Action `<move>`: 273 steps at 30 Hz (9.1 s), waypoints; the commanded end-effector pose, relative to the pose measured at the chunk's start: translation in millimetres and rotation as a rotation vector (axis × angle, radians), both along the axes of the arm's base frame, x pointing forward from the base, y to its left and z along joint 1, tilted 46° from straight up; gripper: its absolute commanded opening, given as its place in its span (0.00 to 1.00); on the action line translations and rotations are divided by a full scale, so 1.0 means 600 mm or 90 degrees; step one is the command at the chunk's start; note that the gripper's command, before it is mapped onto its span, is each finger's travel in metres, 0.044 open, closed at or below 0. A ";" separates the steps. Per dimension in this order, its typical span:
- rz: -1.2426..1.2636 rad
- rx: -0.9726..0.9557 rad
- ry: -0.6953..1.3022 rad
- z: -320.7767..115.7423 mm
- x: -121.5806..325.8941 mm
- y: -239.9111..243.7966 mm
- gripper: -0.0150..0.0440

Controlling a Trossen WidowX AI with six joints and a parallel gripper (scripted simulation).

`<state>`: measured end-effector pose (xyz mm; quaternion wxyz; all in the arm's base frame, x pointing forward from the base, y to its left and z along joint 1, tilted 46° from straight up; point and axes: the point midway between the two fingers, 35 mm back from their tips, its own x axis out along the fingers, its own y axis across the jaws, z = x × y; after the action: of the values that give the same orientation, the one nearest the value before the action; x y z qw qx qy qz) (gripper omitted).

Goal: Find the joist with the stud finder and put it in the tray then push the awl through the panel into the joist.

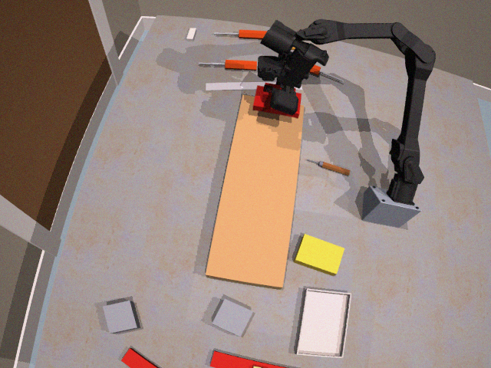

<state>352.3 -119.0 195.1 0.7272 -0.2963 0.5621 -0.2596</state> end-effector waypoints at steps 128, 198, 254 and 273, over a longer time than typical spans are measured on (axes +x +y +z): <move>0.005 0.007 0.001 -0.354 0.007 0.203 0.25; 0.009 0.010 -0.001 -0.541 0.017 0.394 0.25; 0.005 0.007 0.001 -0.373 0.008 0.222 0.25; 0.005 0.005 0.002 -0.310 0.005 0.160 0.25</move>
<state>357.0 -13.0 0.0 0.7301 -0.2930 0.5639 -0.2513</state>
